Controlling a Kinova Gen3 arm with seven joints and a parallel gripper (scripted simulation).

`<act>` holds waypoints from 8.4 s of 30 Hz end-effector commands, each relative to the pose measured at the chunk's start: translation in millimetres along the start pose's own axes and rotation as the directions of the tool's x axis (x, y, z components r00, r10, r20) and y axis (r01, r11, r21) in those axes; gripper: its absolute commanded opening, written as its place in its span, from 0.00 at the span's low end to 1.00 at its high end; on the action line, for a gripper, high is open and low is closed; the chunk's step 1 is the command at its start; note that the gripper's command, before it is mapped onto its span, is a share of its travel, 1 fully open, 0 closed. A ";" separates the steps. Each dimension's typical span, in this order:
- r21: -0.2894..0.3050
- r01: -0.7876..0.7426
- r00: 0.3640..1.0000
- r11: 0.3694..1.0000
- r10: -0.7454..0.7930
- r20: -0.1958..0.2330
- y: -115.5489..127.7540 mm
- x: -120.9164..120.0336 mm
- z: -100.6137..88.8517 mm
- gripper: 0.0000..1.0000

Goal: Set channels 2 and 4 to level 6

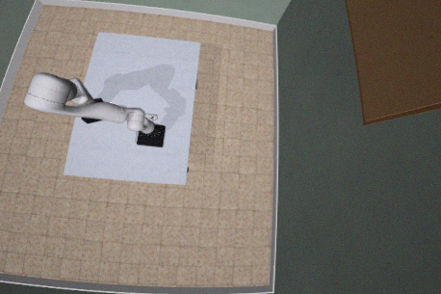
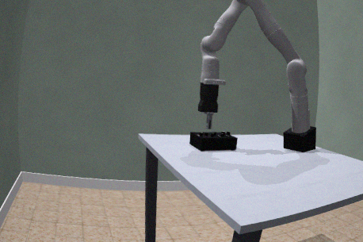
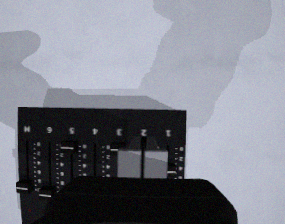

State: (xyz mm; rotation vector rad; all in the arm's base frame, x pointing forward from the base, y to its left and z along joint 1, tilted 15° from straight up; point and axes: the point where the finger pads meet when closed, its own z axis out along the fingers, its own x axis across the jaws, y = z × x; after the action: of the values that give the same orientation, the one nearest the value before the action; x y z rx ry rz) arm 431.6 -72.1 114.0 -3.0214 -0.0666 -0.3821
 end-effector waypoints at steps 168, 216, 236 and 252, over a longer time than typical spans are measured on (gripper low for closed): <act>0.002 0.002 1.000 1.000 -0.002 0.001 -0.5 0.0 26.8 0.00; 0.002 0.002 1.000 1.000 -0.002 0.001 14.3 0.0 26.8 0.00; 0.002 0.002 1.000 1.000 -0.002 0.001 14.8 0.0 26.8 0.00; 0.002 0.002 1.000 1.000 -0.002 0.001 15.7 0.0 26.8 0.00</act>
State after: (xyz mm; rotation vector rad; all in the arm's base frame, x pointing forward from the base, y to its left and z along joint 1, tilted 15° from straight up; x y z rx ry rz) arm 438.8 -83.4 86.3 -3.0180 -0.0726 -0.3780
